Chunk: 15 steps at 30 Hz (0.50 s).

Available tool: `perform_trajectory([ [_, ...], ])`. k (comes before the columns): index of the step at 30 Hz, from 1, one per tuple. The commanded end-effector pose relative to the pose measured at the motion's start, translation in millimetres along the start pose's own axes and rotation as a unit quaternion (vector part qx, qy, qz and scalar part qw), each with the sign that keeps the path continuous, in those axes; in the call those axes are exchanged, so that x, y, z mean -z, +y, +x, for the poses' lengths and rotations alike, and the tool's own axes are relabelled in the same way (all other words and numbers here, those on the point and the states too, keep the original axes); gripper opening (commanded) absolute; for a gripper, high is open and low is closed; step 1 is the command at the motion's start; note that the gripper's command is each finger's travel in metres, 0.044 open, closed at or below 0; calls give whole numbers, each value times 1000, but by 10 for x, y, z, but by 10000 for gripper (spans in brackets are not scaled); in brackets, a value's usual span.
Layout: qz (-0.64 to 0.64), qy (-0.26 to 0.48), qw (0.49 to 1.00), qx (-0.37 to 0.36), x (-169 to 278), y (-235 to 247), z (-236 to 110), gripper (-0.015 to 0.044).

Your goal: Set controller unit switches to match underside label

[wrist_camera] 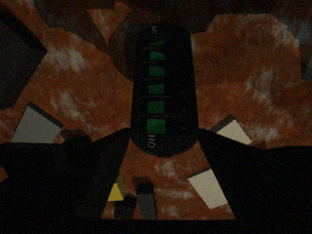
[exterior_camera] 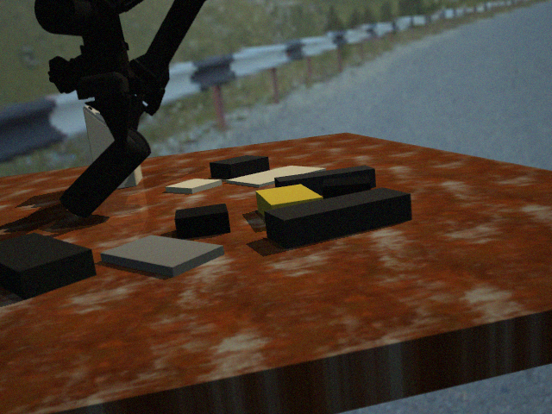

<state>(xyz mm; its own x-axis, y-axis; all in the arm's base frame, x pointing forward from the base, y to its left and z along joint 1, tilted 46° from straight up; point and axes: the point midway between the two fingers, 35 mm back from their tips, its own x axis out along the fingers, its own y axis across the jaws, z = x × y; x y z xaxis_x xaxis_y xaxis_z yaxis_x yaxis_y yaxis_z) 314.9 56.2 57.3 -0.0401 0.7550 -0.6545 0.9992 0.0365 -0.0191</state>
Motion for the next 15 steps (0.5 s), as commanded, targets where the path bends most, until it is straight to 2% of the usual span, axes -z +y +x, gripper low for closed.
perform_trajectory([
  [1,2,1,1000,0,-75,8,-21,335],
  [15,2,15,1000,0,-179,7,-80,335],
])
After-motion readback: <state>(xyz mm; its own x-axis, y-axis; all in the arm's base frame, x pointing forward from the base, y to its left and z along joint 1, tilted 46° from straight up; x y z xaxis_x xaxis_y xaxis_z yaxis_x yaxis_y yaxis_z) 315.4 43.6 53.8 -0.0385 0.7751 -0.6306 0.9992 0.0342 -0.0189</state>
